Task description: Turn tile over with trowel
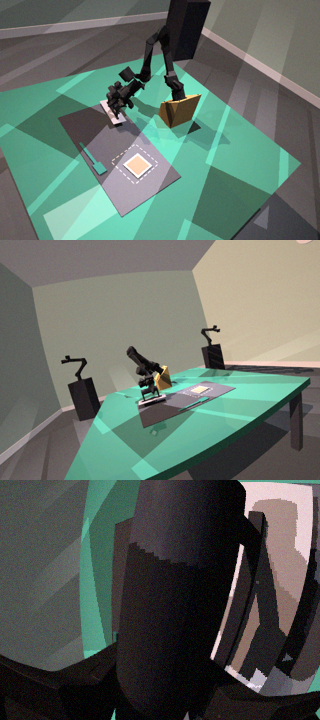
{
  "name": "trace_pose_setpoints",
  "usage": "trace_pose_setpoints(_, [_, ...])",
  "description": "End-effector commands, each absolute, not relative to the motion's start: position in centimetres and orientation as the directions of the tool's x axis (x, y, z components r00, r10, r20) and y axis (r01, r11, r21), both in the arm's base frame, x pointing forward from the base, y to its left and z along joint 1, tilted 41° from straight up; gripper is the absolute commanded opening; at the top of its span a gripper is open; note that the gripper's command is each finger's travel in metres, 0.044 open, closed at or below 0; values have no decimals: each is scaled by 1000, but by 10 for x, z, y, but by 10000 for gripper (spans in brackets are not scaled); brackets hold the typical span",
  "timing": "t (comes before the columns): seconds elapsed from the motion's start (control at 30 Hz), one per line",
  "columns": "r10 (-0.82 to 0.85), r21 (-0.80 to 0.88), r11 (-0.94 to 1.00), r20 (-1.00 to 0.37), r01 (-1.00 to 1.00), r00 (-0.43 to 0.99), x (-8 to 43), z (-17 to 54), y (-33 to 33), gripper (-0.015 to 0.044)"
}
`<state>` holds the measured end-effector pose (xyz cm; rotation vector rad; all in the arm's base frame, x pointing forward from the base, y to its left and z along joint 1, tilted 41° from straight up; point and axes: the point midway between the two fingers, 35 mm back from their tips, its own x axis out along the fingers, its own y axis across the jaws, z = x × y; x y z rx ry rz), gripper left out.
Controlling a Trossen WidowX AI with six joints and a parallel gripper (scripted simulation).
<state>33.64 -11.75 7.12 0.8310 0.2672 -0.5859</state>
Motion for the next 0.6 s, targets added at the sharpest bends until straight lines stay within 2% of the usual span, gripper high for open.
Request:
trace_pose_setpoints(0.0, [-374, 622, 541, -425, 566, 824, 338, 76, -116, 0])
trace_pose_setpoints(0.57, [-373, 622, 539, -428, 568, 823, 343, 55, -134, 0])
